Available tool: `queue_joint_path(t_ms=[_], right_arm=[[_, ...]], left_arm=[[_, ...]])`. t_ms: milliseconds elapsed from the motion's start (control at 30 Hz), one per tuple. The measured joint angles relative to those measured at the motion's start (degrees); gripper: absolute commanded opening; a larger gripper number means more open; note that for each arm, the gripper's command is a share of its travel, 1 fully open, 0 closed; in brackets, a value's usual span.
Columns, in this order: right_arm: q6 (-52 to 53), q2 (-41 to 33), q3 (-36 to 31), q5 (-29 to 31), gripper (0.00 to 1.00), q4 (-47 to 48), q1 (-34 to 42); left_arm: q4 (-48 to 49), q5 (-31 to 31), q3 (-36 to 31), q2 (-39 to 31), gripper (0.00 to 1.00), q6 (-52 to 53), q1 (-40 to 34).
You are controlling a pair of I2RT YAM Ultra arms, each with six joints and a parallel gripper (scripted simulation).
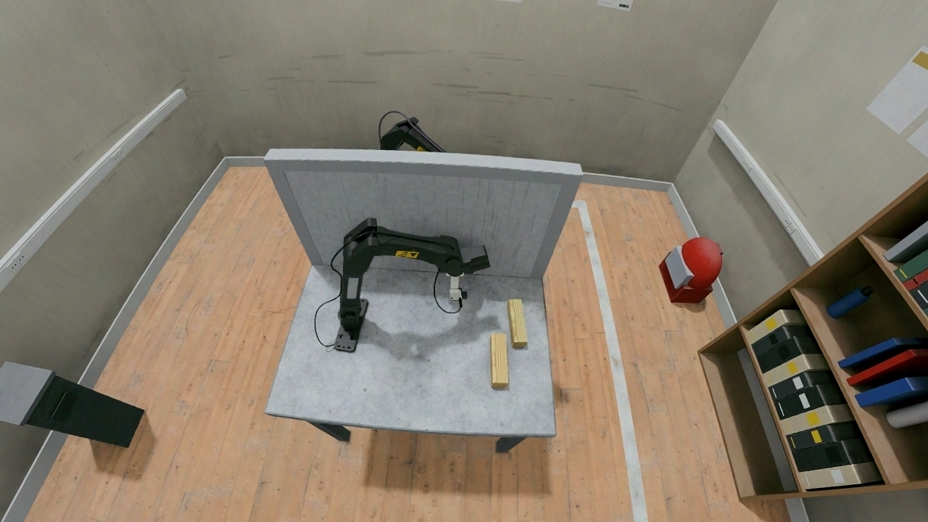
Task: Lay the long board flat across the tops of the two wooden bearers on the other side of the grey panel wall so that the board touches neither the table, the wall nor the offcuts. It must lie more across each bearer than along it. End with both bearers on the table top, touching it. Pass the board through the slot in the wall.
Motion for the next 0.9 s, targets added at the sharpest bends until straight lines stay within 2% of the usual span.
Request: queue_joint_path(t_ms=[233,900], right_arm=[[-0.7,0.0,0.5,0.0,0.75,-1.0,-0.8],[-10.6,-1.1,11.6,-1.4,0.75,-19.8,-8.1]], left_arm=[[0.0,0.0,0.0,0.0,0.0,0.0,0.0],[0.0,0.0,0.0,0.0,0.0,0.0,0.0]])
